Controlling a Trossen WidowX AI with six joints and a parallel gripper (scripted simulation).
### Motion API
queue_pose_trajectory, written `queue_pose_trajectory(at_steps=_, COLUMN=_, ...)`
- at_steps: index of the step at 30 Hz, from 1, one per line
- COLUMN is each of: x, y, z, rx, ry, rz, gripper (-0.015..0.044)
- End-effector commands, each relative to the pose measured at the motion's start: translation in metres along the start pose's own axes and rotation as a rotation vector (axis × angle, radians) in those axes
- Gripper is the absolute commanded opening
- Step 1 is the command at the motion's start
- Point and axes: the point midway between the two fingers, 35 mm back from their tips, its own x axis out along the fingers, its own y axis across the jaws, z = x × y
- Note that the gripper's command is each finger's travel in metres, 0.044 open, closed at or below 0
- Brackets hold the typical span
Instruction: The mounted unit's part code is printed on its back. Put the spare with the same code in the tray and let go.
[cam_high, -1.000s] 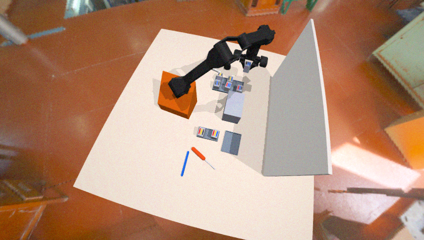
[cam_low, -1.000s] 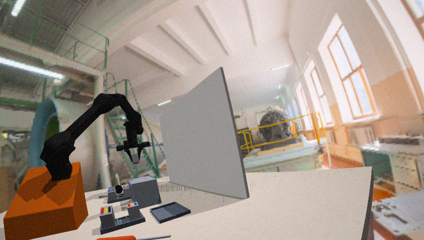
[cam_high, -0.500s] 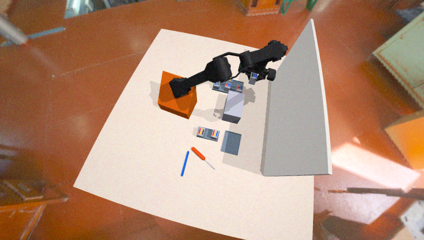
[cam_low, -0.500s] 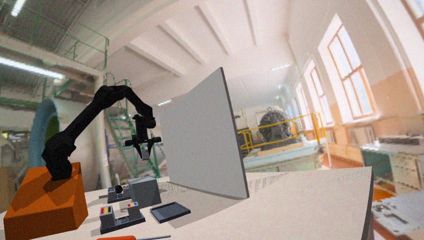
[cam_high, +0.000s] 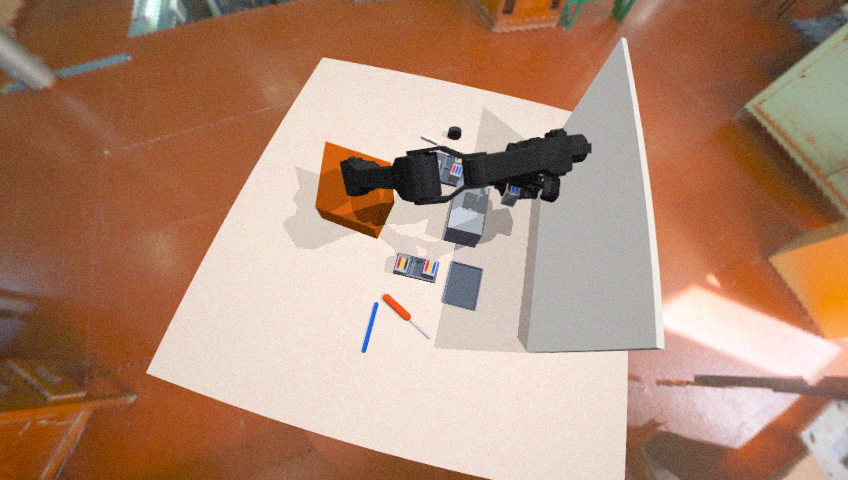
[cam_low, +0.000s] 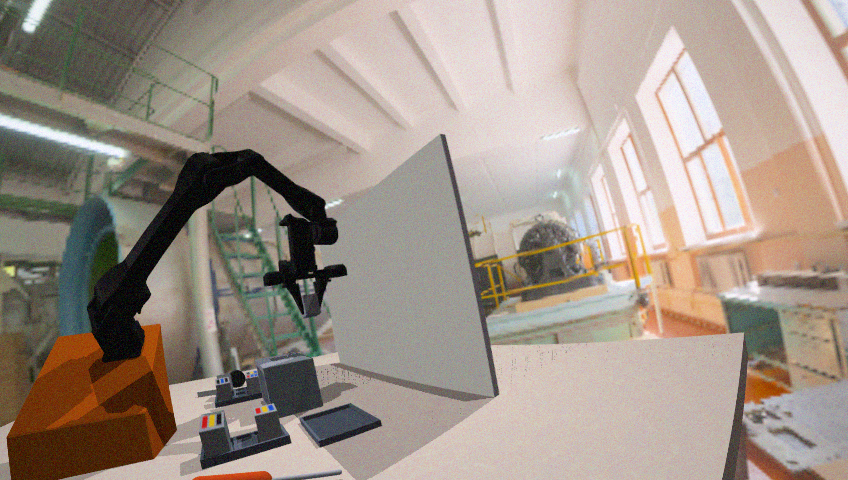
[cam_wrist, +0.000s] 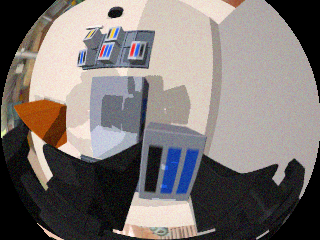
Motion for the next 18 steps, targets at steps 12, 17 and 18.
queue_pose_trajectory(at_steps=12, x=-0.001, y=0.007, z=-0.117, rx=0.011, ry=0.027, rz=-0.009, gripper=0.0000)
queue_pose_trajectory(at_steps=17, x=0.000, y=0.017, z=-0.154, rx=0.012, ry=0.044, rz=-0.004, gripper=0.0000)
queue_pose_trajectory(at_steps=18, x=0.000, y=0.020, z=-0.162, rx=0.013, ry=0.048, rz=-0.002, gripper=0.0000)
